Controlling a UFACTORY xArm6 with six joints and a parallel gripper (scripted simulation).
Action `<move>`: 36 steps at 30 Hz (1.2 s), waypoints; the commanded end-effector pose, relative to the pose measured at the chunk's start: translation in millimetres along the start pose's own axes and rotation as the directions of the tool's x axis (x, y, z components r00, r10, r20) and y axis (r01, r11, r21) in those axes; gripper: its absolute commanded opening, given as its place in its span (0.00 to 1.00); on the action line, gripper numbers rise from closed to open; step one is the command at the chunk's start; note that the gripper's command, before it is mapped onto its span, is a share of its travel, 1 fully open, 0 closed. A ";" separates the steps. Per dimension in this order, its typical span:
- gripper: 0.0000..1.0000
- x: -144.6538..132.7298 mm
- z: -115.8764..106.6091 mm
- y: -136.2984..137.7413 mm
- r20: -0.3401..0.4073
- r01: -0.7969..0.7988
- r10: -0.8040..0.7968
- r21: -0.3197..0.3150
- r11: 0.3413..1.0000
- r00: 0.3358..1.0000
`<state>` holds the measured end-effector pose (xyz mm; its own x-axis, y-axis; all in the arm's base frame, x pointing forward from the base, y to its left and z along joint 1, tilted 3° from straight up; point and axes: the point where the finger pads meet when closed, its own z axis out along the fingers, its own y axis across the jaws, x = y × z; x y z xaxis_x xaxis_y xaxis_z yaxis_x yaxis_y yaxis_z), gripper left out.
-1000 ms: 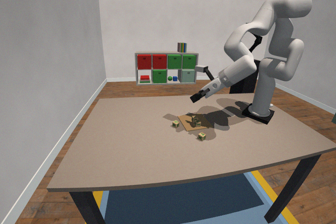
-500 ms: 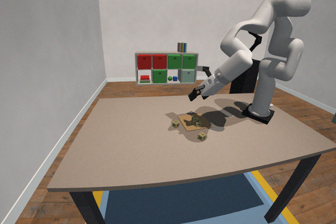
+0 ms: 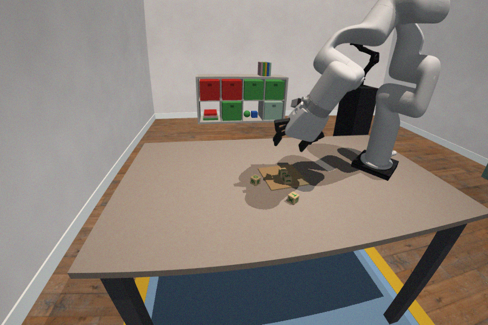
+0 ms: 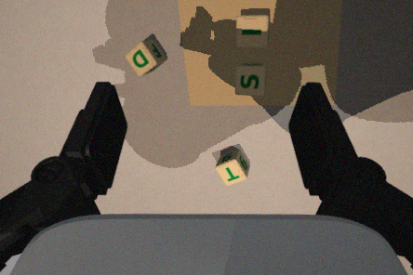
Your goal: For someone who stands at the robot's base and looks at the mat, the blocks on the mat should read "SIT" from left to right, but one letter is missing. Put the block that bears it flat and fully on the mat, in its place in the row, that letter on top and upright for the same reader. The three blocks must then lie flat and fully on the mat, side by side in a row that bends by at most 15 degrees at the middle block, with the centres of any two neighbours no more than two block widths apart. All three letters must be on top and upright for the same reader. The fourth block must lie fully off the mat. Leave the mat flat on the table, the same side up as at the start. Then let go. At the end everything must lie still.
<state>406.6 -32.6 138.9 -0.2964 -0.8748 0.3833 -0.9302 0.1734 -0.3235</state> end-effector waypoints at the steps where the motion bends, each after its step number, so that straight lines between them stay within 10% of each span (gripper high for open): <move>1: 1.00 -8.0 -4.4 -1.6 0.033 -0.123 0.125 -0.052 0.991 0.992; 9: 1.00 -23.9 -11.7 -2.3 0.071 -0.303 0.316 -0.146 0.942 0.946; 24: 1.00 -76.7 -42.4 -9.0 0.055 -0.650 0.738 -0.433 0.625 0.673; 36: 1.00 -91.3 -52.7 -12.4 0.023 -0.695 0.811 -0.502 0.515 0.585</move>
<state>432.5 68.7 151.9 -0.9224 -0.3823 -0.0541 -0.3829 0.9238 0.0011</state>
